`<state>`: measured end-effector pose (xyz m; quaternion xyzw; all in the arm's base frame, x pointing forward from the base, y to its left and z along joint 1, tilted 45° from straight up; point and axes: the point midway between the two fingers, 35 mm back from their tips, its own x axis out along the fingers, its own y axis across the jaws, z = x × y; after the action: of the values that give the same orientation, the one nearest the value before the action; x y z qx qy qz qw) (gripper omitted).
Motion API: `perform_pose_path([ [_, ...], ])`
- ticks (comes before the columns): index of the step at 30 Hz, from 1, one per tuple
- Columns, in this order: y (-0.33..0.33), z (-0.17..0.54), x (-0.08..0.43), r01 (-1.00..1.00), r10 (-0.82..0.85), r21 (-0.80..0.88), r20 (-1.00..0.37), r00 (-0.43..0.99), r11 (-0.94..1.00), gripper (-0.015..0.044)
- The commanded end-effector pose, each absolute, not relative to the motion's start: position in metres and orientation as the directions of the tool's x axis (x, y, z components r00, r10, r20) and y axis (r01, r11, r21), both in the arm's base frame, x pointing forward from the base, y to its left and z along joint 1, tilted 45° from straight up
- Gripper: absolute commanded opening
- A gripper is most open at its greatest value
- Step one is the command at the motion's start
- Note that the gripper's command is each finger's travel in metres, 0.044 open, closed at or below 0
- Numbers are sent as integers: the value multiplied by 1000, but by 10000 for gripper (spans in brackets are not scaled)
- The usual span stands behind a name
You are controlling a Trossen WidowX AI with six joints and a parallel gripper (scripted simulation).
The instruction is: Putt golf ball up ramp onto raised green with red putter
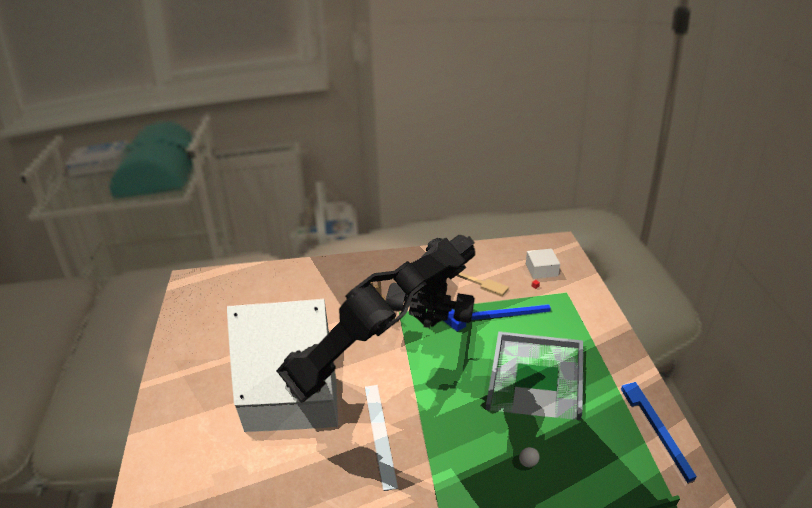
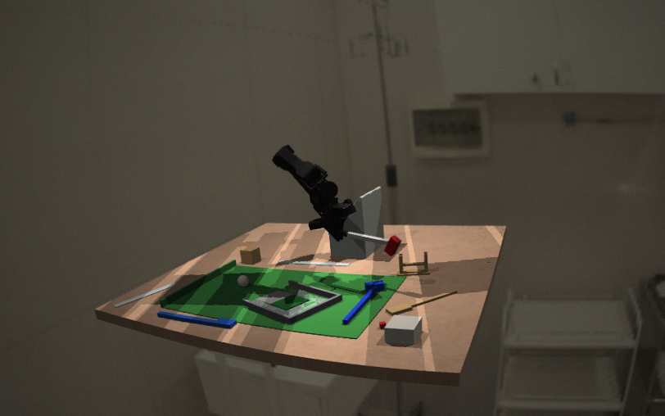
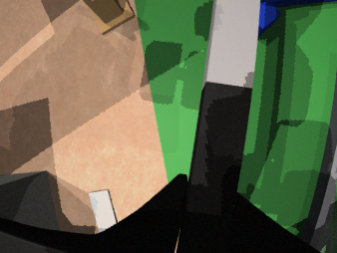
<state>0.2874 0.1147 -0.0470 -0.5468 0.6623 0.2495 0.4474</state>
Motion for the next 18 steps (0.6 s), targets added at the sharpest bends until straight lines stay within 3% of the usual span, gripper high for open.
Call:
perform_pose_path([
  [1, 95, -20, 296, -883, -509, -254, -861, 21, 395, 0],
  [18, 11, 64, 297, -485, -572, -520, -819, 49, 703, 0],
])
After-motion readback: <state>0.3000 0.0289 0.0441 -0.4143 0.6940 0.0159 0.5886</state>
